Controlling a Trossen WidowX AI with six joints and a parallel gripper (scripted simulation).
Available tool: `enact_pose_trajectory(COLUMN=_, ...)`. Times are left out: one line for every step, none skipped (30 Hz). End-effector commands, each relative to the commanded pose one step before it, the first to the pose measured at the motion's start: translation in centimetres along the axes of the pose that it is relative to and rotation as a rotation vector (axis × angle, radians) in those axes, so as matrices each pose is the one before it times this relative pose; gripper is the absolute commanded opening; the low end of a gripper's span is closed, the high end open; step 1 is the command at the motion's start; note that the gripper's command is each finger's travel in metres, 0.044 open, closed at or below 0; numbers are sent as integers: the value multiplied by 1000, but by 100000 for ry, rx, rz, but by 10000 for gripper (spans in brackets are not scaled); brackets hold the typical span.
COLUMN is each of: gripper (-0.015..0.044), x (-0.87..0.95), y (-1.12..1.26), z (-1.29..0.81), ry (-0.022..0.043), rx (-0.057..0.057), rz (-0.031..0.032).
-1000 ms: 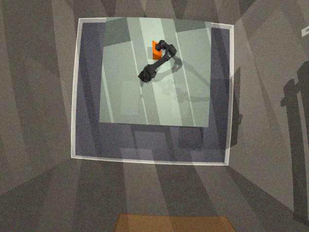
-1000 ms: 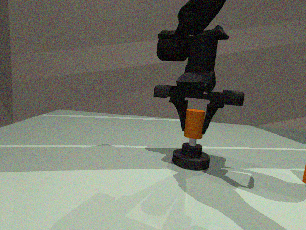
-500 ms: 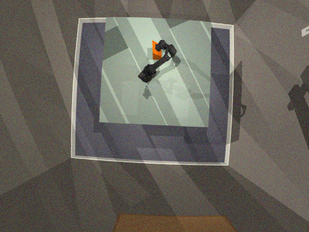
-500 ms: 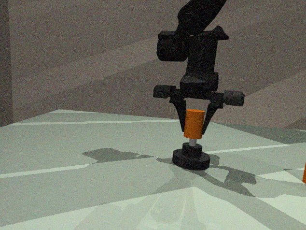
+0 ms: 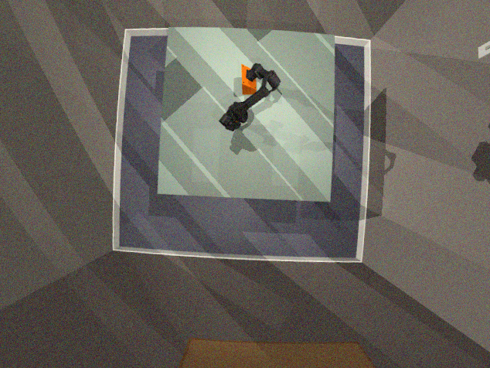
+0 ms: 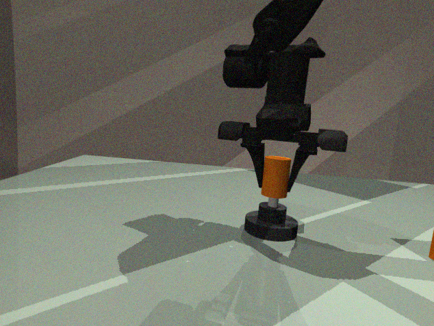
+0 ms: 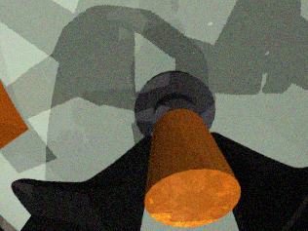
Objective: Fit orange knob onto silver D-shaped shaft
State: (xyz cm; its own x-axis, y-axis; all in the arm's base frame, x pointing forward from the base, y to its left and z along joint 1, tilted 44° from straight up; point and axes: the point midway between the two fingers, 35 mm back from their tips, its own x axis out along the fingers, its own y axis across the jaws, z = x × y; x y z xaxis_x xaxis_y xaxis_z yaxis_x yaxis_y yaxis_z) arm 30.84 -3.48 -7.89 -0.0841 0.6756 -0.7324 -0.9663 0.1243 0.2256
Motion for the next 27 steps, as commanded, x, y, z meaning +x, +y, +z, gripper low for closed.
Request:
enact_pose_trajectory(gripper=0, x=41, y=-94, z=1, ry=-19, rx=-431, rz=-312)
enact_pose_trajectory(gripper=0, x=-126, y=-3, z=-2, ry=5, rx=1, rz=-1)
enact_pose_trajectory(gripper=0, x=-115, y=-13, z=-1, ry=5, rx=0, rz=-1)
enact_pose_trajectory(gripper=0, x=-112, y=-28, z=1, ry=4, rx=0, rz=-2)
enact_pose_trajectory(gripper=0, x=-56, y=-20, z=9, ry=2, rx=0, rz=-1)
enact_pose_trajectory(gripper=0, x=-62, y=-24, z=15, ry=2, rx=0, rz=-1)
enact_pose_trajectory(gripper=0, x=-60, y=-37, z=12, ry=2, rx=-1, rz=-2)
enact_pose_trajectory(gripper=0, x=-6, y=-3, z=1, ry=0, rx=-915, rz=0)
enact_pose_trajectory(gripper=0, x=-9, y=-5, z=0, ry=0, rx=-1694, rz=0)
enact_pose_trajectory(gripper=0, x=-11, y=-11, z=-1, ry=0, rx=-2844, rz=0)
enact_pose_trajectory(gripper=0, x=-13, y=-20, z=-6, ry=1, rx=-3228, rz=-1)
enact_pose_trajectory(gripper=0, x=-14, y=-31, z=-15, ry=1, rx=-3857, rz=-1)
enact_pose_trajectory(gripper=0, x=-9, y=-42, z=-27, ry=1, rx=-4330, rz=-2)
enact_pose_trajectory(gripper=0, x=11, y=-34, z=-36, ry=1, rx=-3047, rz=-2)
enact_pose_trajectory(gripper=0, x=35, y=-7, z=-30, ry=0, rx=-1033, rz=-1)
enact_pose_trajectory(gripper=0, x=26, y=8, z=-7, ry=-1, rx=0, rz=0)
enact_pose_trajectory(gripper=0, x=17, y=8, z=4, ry=-1, rx=0, rz=0)
enact_pose_trajectory(gripper=0, x=8, y=6, z=11, ry=-1, rx=0, rz=0)
enact_pose_trajectory(gripper=0, x=12, y=11, z=12, ry=-1, rx=0, rz=1)
enact_pose_trajectory(gripper=0, x=26, y=26, z=9, ry=-1, rx=1, rz=1)
enact_pose_trajectory(gripper=0, x=35, y=32, z=6, ry=-2, rx=1, rz=1)
enact_pose_trajectory(gripper=0, x=37, y=26, z=4, ry=-2, rx=1, rz=1)
enact_pose_trajectory(gripper=0, x=31, y=32, z=7, ry=-2, rx=1, rz=1)
enact_pose_trajectory(gripper=0, x=23, y=26, z=10, ry=-1, rx=1, rz=1)
enact_pose_trajectory(gripper=0, x=22, y=3, z=5, ry=-1, rx=0, rz=0)
enact_pose_trajectory(gripper=0, x=31, y=10, z=1, ry=-1, rx=0, rz=0)
enact_pose_trajectory(gripper=0, x=30, y=35, z=10, ry=-2, rx=1, rz=2)
